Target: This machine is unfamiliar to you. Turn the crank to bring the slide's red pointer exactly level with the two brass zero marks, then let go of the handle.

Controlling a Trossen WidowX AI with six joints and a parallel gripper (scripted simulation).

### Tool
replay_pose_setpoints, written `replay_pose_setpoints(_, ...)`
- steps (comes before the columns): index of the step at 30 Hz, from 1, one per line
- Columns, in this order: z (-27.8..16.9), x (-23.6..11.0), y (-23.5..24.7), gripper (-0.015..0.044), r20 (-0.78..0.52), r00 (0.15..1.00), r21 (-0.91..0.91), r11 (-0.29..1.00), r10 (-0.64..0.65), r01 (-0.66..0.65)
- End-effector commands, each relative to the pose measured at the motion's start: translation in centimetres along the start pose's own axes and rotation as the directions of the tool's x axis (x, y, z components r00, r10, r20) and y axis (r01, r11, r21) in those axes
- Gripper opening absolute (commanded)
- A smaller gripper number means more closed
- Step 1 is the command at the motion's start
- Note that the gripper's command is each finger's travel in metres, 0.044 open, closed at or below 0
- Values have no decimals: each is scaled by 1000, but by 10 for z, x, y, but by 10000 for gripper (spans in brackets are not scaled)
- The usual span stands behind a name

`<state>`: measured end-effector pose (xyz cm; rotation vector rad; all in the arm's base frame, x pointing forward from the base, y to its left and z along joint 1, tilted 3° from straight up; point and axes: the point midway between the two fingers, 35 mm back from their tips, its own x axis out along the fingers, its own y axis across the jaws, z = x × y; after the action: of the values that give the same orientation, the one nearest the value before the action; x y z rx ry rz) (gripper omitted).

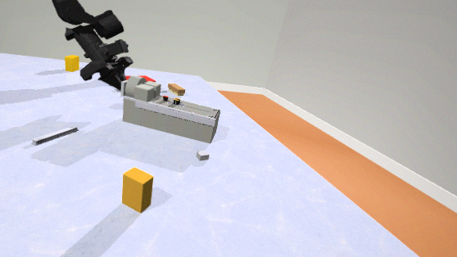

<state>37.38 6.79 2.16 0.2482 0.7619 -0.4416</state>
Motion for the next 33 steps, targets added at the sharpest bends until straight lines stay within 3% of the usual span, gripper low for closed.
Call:
replay_pose_setpoints(1, -2, 2, 0, 0, 2, 1000, 6, 1000, -1, 0)
replay_pose_setpoints(33, -21, 22, -18, 0, 2, 1000, 5, 1000, -2, 2)
